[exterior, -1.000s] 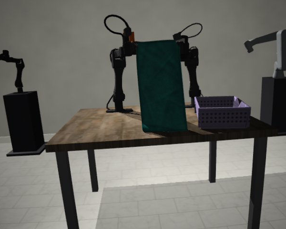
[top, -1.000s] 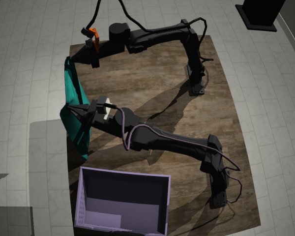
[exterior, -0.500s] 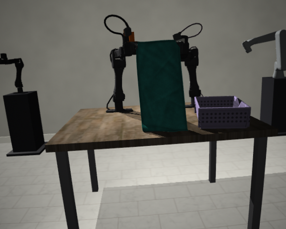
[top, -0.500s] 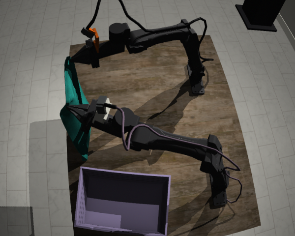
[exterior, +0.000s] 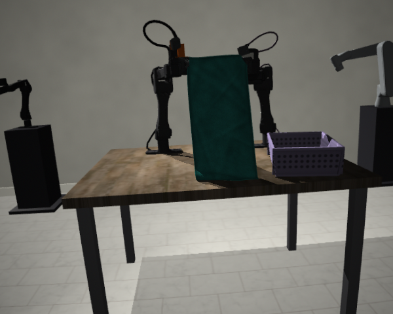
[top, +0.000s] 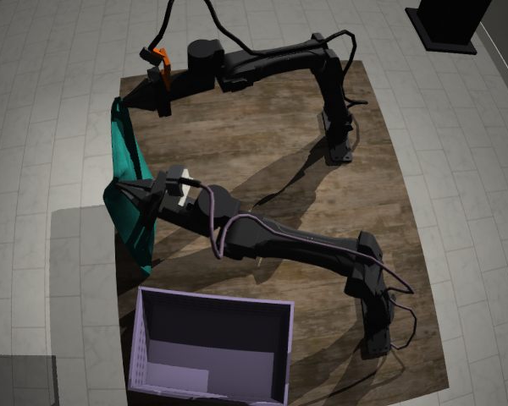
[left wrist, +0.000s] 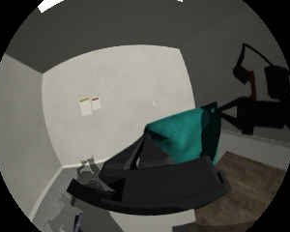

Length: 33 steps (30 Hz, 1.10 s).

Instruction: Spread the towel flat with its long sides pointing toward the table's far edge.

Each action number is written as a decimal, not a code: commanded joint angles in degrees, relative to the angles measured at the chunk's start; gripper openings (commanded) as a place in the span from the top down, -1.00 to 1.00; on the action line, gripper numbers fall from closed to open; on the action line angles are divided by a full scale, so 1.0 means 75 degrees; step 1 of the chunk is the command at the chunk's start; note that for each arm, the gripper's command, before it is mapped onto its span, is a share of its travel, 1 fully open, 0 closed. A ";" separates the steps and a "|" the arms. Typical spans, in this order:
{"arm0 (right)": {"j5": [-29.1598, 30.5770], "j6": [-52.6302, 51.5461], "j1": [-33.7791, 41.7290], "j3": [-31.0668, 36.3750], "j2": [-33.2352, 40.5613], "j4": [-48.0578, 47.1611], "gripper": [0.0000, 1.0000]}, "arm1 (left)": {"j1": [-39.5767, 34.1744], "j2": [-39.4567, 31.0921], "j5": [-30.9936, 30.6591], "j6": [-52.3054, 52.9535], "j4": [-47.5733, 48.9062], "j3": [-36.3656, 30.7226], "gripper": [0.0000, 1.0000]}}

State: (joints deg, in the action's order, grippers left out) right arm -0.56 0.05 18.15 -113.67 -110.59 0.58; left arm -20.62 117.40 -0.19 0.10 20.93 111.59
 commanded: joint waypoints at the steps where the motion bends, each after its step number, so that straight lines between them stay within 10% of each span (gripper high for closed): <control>1: 0.0123 -0.0026 -0.0082 0.0068 0.0271 0.0054 1.00 | 0.0053 -0.0197 0.0106 -0.0032 -0.0011 0.0133 1.00; 23: 0.0115 -0.0043 0.0352 0.0426 -0.0365 -0.1928 1.00 | 0.0437 -0.0315 0.0115 -0.0031 -0.0303 -0.0073 1.00; 33: 0.0122 -0.0026 0.0269 0.0180 0.0031 -0.0935 1.00 | 0.0329 -0.0602 0.0105 -0.0034 -0.0912 -0.0320 1.00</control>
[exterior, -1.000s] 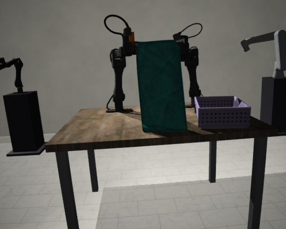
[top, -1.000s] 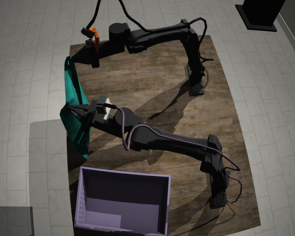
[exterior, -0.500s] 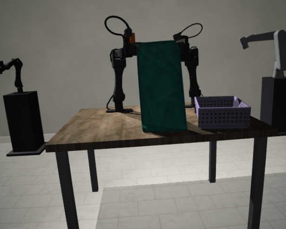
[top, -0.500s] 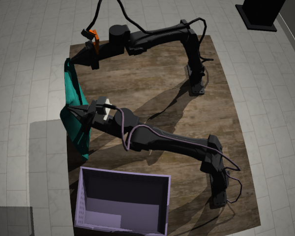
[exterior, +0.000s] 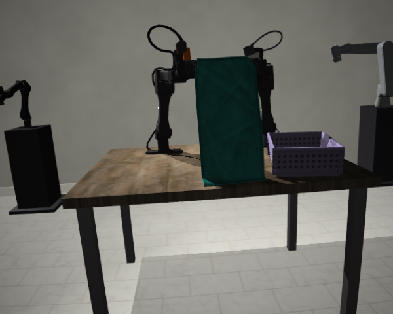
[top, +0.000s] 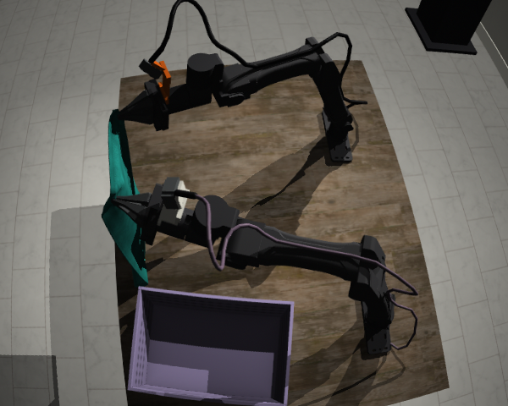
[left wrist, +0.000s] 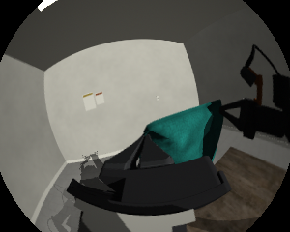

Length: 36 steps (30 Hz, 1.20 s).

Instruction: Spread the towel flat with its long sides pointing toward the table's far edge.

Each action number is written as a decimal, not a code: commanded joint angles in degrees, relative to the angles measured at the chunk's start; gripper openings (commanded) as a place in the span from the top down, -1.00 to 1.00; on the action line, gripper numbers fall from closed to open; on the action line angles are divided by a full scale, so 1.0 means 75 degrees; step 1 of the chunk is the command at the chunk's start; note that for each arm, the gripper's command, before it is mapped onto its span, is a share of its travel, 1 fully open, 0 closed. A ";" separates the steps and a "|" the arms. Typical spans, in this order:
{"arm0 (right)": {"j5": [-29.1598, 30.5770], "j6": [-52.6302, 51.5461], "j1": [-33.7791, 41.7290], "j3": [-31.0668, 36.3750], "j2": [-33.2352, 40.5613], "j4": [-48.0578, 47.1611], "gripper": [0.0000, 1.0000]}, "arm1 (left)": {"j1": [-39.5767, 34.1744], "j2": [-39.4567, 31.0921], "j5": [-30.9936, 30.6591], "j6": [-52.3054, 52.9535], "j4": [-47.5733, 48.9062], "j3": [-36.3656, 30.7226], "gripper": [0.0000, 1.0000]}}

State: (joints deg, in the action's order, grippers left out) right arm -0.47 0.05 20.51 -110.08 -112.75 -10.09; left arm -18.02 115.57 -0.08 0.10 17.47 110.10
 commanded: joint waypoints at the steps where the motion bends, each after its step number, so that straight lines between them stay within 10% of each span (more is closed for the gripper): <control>1: 0.0110 -0.0026 -0.0046 -0.0302 0.0321 0.0497 1.00 | -0.0017 -0.0359 0.0090 -0.0035 -0.0454 -0.0013 1.00; 36: 0.0101 0.0028 0.0492 0.0194 0.1710 0.6449 1.00 | -0.0539 -0.1910 0.0071 -0.0062 -0.7028 -0.0186 1.00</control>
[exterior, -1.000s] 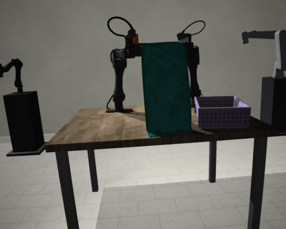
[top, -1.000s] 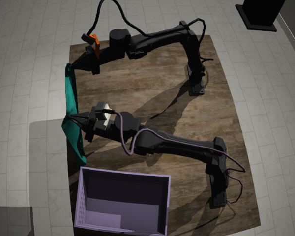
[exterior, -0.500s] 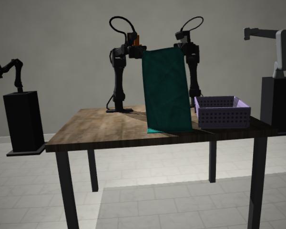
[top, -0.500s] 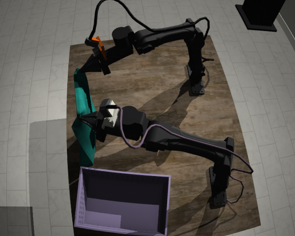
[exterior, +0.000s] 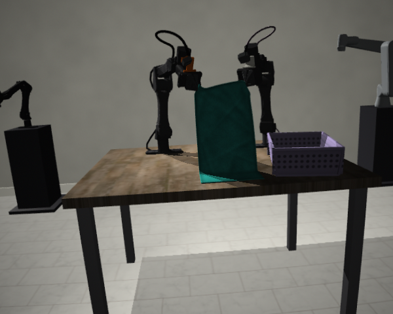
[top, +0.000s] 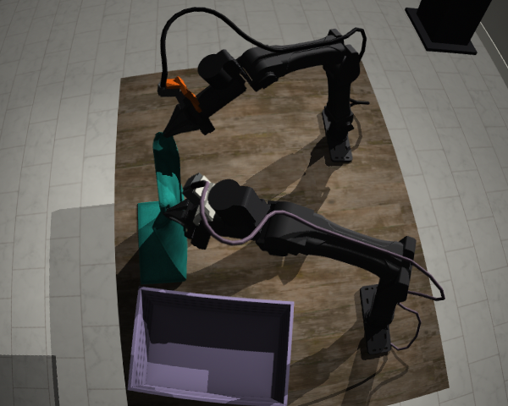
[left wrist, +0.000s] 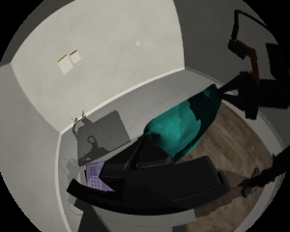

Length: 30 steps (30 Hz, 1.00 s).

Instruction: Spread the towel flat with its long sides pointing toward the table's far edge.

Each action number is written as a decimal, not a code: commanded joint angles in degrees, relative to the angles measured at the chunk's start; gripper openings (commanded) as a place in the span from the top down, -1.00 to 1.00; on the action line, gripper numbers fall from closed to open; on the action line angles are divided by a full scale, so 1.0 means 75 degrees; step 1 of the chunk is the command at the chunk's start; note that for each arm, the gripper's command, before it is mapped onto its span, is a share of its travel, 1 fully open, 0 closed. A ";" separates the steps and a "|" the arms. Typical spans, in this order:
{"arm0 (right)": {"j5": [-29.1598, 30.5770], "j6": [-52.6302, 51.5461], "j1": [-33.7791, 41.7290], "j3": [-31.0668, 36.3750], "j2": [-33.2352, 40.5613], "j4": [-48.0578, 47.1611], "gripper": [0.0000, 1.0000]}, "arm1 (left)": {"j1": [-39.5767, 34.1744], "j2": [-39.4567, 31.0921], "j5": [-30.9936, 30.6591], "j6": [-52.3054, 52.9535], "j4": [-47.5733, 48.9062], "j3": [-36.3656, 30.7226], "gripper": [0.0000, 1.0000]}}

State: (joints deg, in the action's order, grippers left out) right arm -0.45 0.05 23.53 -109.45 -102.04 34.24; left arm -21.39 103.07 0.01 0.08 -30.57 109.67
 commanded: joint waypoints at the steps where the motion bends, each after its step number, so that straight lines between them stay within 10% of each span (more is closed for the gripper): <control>1: 0.0091 0.0039 0.0157 -0.0172 0.0357 0.1141 1.00 | -0.0161 -0.0290 0.0055 -0.0051 -0.1288 -0.0057 1.00; 14: 0.0102 0.0047 0.0437 -0.0308 0.0315 0.3211 1.00 | -0.0455 -0.0186 0.0014 -0.0062 -0.3366 0.0228 1.00; 30: 0.0098 0.0049 0.1054 0.3944 0.2197 0.1920 1.00 | -0.1092 -0.1955 0.0060 -0.0069 -0.2385 -0.3611 1.00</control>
State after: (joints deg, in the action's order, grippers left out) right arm -0.49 0.05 30.68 -83.29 -89.12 52.51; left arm -28.88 91.70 -0.36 -0.03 -51.83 86.13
